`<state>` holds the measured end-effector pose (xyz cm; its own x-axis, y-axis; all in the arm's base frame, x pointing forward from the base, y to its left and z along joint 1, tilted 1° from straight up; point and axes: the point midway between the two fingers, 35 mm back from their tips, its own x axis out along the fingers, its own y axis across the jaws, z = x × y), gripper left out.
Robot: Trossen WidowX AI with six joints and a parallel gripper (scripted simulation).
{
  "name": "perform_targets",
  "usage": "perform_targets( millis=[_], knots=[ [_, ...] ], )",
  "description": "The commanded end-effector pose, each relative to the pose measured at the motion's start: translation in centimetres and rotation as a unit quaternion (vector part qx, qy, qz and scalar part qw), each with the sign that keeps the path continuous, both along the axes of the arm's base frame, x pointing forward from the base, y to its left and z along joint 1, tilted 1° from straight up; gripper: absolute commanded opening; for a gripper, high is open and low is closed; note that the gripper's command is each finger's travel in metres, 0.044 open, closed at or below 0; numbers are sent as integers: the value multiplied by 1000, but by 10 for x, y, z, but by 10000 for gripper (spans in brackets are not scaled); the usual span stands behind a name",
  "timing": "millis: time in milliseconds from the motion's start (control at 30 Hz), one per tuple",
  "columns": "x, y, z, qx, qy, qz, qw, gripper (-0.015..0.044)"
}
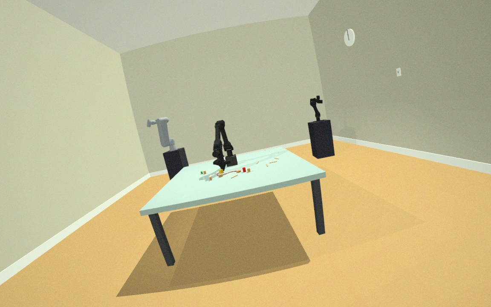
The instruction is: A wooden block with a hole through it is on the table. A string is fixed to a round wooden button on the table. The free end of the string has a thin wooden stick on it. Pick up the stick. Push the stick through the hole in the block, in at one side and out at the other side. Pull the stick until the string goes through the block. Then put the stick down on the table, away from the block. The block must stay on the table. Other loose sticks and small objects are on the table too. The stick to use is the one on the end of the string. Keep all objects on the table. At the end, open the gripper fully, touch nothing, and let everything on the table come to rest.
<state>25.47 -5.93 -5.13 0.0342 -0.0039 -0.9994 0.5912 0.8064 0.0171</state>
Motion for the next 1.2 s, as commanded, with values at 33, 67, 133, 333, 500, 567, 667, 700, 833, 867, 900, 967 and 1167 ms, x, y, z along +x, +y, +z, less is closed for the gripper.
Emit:
perform_targets(
  millis=[33, 67, 133, 333, 500, 567, 667, 700, 833, 867, 900, 967, 1167],
  knots=[
    [-1, 0, 0, -8, -10, 5, 1000, 0],
    [-1, 1, 0, -7, -11, 5, 1000, 0],
    [-2, 1, 0, -7, -11, 5, 1000, 0],
    [-4, 2, 0, -6, -12, 5, 1000, 0],
    [-9, 6, 0, -5, -12, 5, 1000, 0],
    [-12, 7, 0, -5, -12, 5, 1000, 0],
    [-15, 10, 1, -5, -11, 5, 1000, 0],
    [-16, 10, 1, -5, -11, 5, 1000, 0],
    [-21, 14, 1, -4, -11, 5, 1000, 0],
    [-22, 14, 1, -4, -11, 5, 1000, 0],
    [-23, 15, 1, -4, -11, 5, 1000, 0],
    [-25, 17, 1, -4, -11, 5, 1000, 0],
    [-32, 22, 0, -4, -11, 5, 1000, 0]
  ],
)
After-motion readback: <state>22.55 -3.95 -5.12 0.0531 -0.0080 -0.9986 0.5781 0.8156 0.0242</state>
